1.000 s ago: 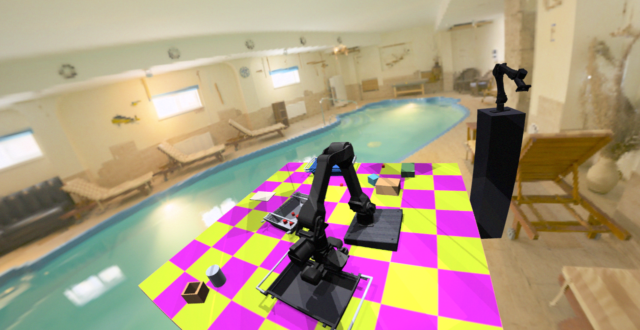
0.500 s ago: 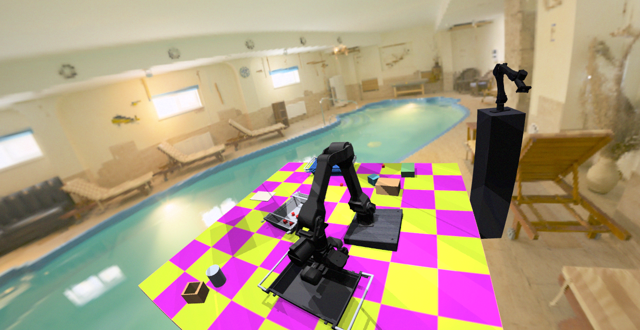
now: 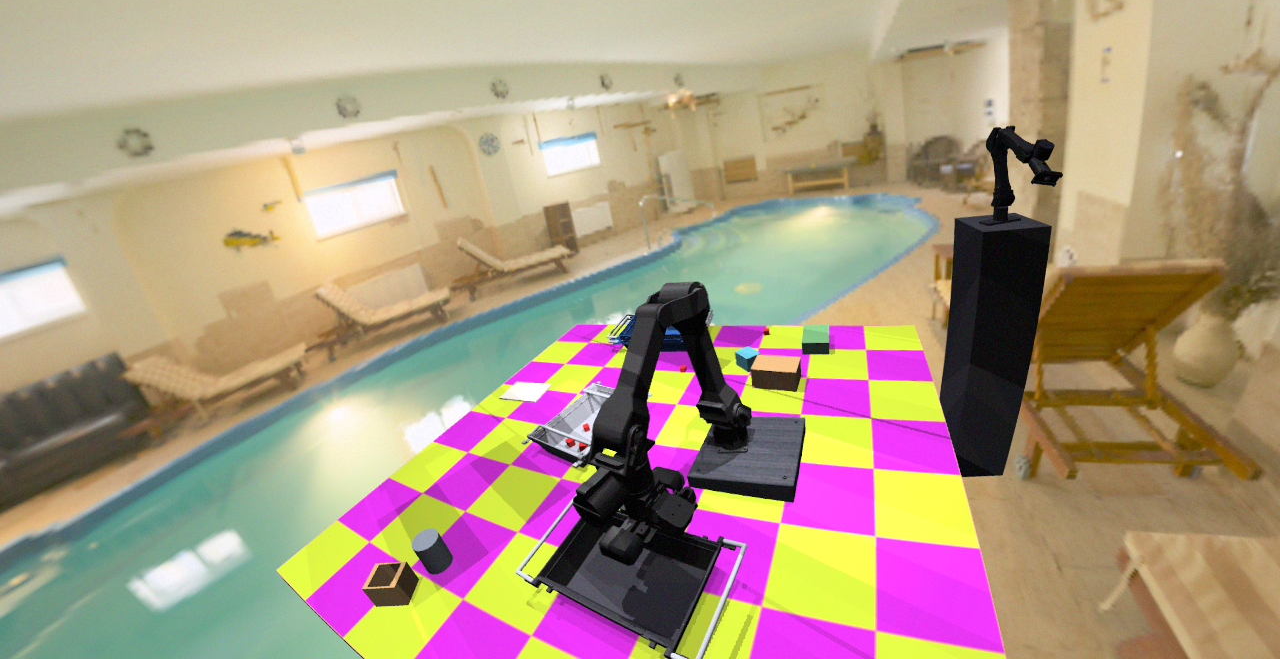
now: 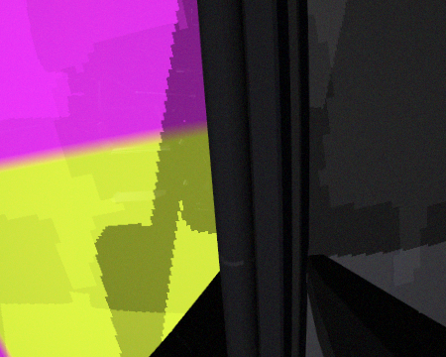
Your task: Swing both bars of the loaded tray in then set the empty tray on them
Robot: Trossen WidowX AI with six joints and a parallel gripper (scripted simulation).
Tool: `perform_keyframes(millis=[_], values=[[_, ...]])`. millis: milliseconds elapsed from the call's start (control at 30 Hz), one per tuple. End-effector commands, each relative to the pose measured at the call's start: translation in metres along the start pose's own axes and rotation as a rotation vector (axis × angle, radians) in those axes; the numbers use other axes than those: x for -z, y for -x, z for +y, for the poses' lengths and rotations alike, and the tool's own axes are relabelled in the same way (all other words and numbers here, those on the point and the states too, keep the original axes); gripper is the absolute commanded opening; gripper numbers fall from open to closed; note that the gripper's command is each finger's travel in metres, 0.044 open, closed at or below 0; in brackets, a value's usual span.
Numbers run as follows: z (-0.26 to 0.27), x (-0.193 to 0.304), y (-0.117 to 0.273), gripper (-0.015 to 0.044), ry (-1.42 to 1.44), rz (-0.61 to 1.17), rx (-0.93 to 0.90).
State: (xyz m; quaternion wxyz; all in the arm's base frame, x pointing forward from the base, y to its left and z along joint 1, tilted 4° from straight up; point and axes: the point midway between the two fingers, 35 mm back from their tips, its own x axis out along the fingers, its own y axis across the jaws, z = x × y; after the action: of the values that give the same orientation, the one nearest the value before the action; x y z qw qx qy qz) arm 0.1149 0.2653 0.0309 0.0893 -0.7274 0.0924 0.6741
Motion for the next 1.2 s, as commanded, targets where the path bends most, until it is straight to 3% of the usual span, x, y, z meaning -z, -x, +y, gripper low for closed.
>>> perform_keyframes(millis=[0,267,833,1167], values=[[-0.002,0.0,0.022,0.0,-0.002,0.001,0.006],[0.001,0.0,0.065,0.0,-0.002,0.001,0.006],[0.0,0.0,0.067,0.0,-0.002,0.001,0.006],[-0.016,0.003,0.094,0.0,-0.002,0.001,0.007]])
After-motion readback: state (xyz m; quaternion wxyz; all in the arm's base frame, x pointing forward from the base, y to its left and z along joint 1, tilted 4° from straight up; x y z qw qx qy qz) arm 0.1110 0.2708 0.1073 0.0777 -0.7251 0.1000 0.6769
